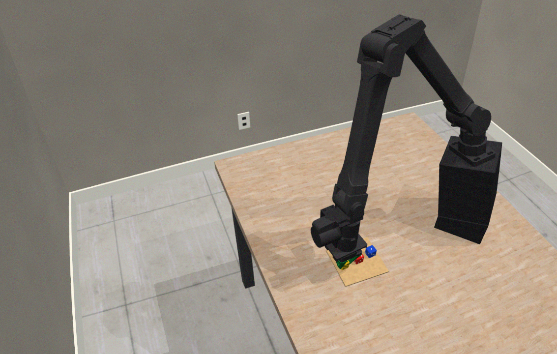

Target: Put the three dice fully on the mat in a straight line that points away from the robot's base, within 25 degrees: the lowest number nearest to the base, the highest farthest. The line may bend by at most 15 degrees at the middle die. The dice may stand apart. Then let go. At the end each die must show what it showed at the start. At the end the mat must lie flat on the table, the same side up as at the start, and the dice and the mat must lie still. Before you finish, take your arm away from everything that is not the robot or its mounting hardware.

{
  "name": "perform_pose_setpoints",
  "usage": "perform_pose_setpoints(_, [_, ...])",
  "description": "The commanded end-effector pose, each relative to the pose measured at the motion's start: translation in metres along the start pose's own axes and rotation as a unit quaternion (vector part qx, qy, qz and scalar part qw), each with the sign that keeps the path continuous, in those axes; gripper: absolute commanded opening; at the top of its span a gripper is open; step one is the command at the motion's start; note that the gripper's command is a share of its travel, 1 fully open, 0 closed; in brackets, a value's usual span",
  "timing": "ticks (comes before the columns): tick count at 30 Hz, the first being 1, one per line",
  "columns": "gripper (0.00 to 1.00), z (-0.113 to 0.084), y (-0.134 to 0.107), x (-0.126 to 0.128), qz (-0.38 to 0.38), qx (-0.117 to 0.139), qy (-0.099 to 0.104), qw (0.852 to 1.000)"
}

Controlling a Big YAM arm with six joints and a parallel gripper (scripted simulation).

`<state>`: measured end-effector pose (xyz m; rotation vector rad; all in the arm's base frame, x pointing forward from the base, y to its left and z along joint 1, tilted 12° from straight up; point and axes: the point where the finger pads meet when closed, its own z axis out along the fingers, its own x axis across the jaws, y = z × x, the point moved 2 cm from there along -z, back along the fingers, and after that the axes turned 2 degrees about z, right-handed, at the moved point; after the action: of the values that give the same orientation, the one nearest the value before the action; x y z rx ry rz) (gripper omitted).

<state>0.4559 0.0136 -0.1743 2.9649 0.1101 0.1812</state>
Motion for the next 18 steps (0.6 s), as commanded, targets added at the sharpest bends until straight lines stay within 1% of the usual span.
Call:
perform_pose_setpoints(1, [0.2,-0.0073,0.001,0.0185,-0.002,0.0,0.023,1.0])
perform_pose_setpoints(18, [0.2,-0.0077,0.0004,0.012,-0.004,0.0,0.019,1.0])
